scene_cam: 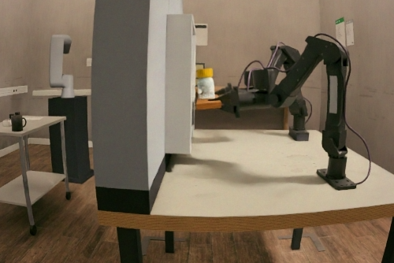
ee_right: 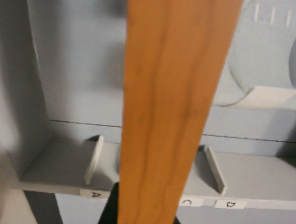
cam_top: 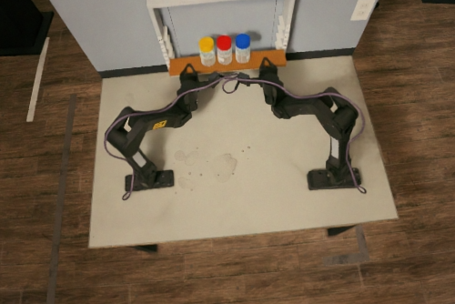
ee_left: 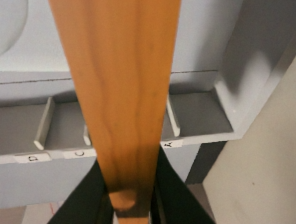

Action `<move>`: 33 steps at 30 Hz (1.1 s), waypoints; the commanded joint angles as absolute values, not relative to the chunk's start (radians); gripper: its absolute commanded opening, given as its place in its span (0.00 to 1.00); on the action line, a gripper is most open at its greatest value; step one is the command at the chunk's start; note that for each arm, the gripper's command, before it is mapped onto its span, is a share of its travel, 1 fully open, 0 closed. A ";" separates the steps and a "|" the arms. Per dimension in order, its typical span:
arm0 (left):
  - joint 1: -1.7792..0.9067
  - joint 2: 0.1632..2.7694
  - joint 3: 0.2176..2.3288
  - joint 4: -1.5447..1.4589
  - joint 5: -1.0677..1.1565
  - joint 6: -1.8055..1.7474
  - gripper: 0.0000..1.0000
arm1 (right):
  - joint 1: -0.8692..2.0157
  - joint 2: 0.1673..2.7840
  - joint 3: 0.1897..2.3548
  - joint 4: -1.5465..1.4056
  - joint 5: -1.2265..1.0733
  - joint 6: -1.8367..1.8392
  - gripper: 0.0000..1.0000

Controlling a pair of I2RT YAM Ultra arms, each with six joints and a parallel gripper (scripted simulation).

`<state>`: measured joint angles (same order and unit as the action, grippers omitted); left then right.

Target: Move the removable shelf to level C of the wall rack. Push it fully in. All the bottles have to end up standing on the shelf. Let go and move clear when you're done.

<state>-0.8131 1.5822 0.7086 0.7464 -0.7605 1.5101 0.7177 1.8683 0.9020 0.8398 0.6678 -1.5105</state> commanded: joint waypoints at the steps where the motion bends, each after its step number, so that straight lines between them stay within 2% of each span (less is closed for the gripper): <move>1: -0.811 1.515 0.765 0.751 -0.773 1.569 0.00 | 0.717 1.802 0.959 0.843 0.674 -1.569 0.00; 33: -0.812 1.444 0.873 0.570 -0.774 1.568 0.00 | 0.717 1.717 1.046 0.671 0.675 -1.570 0.00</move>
<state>-0.8127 1.4986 0.8169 0.5488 -0.7681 1.5051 0.7174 1.7737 0.9859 0.6529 0.6762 -1.5093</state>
